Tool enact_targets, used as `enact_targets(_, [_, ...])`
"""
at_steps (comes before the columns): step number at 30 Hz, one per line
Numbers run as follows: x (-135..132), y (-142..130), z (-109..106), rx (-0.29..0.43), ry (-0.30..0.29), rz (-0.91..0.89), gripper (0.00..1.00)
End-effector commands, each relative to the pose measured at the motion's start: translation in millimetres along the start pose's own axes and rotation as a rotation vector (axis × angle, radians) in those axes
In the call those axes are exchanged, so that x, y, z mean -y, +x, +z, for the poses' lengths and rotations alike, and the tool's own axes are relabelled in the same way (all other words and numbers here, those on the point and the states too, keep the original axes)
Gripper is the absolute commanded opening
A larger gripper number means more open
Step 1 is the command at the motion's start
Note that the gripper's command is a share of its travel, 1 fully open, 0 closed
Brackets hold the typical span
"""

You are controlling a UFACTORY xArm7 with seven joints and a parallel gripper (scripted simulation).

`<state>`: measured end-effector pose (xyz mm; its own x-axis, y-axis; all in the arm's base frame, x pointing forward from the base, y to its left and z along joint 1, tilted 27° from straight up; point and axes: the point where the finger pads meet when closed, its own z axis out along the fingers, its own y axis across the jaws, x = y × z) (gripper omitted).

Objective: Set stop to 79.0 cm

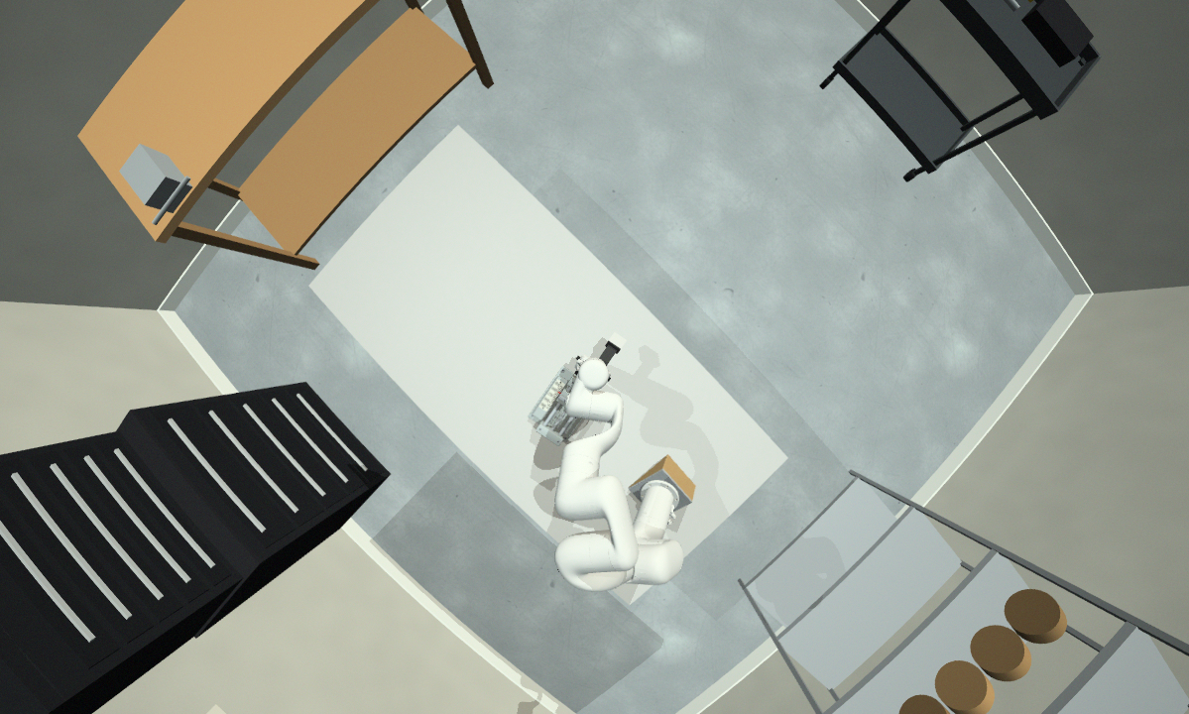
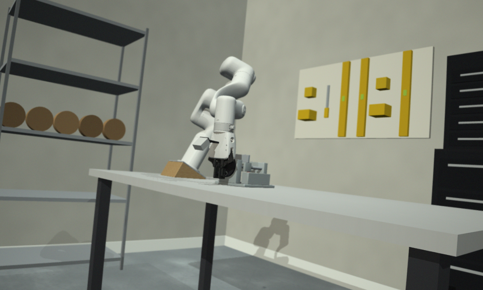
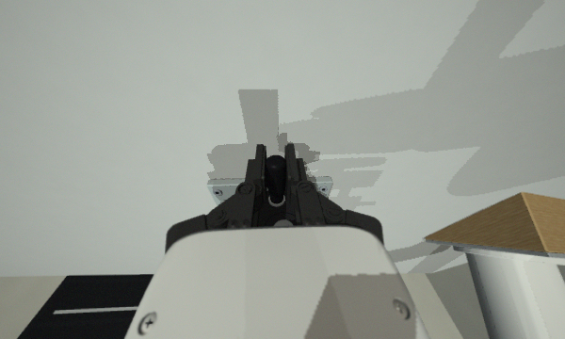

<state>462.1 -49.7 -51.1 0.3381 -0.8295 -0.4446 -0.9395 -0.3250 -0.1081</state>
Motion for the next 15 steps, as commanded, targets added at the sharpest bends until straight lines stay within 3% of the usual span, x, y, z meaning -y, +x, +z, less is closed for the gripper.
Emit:
enact_targets(1, [1.5, 1.4, -1.9, -0.004, 0.003, 0.000, 0.06])
enact_targets(15, [3.9, 1.4, -2.6, -0.004, 0.003, 0.000, 0.06])
